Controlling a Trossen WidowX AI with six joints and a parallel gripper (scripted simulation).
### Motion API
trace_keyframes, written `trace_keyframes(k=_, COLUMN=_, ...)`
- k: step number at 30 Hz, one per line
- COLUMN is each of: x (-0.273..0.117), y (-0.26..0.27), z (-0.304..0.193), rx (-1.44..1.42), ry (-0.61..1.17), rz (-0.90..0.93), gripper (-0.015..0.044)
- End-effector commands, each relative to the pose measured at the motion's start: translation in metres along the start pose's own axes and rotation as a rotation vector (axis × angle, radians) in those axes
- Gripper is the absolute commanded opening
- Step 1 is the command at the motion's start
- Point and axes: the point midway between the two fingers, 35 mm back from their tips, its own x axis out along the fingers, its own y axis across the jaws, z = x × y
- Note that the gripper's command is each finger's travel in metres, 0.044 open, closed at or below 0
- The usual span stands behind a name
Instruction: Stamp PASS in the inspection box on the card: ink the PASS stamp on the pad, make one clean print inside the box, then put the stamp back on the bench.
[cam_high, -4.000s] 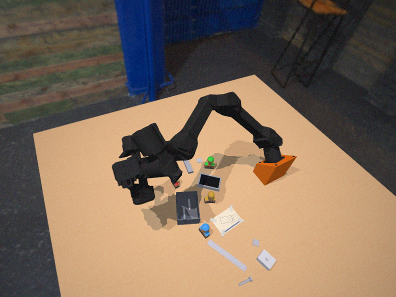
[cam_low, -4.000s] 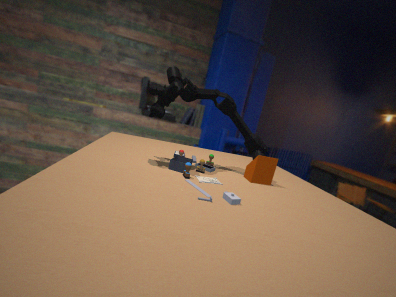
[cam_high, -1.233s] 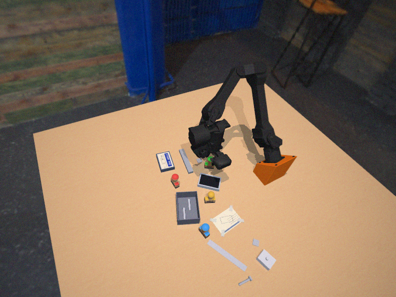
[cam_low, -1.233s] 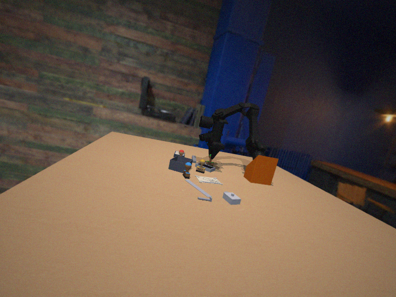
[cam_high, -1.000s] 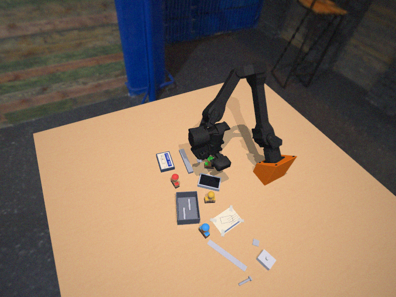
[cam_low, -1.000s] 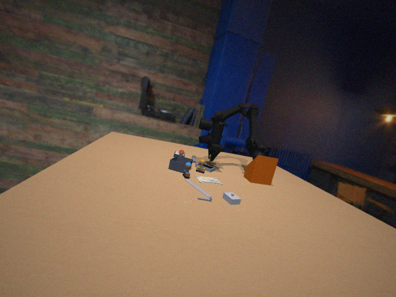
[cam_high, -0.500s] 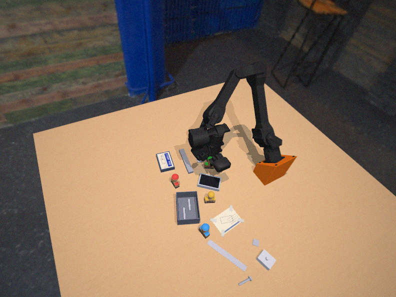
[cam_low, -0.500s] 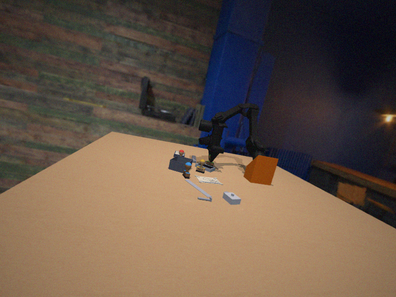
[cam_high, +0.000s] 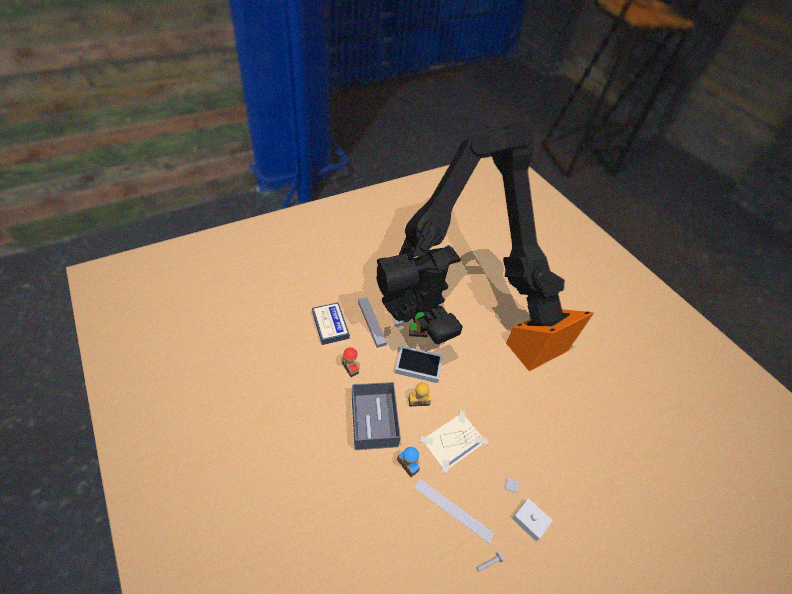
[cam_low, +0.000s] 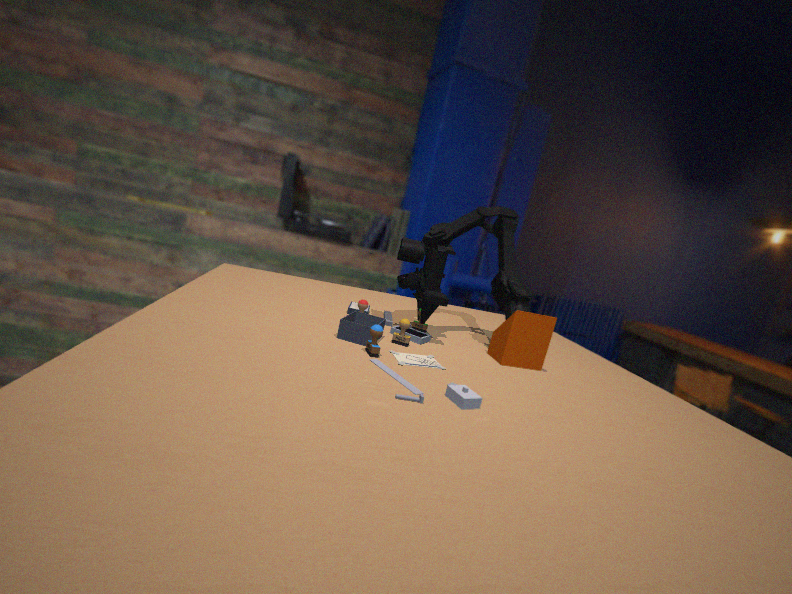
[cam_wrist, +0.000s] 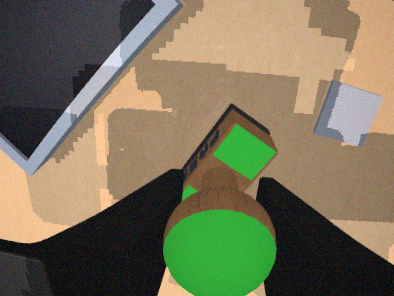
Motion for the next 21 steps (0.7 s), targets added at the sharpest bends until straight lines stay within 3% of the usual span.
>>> trace_keyframes(k=1, x=-0.0023, y=0.0, z=0.0005, rx=0.006, ry=0.0, rz=0.001, gripper=0.0)
trace_keyframes(k=21, x=-0.0116, y=0.0006, z=0.0015, rx=0.006, ry=0.0, rz=0.003, gripper=0.0)
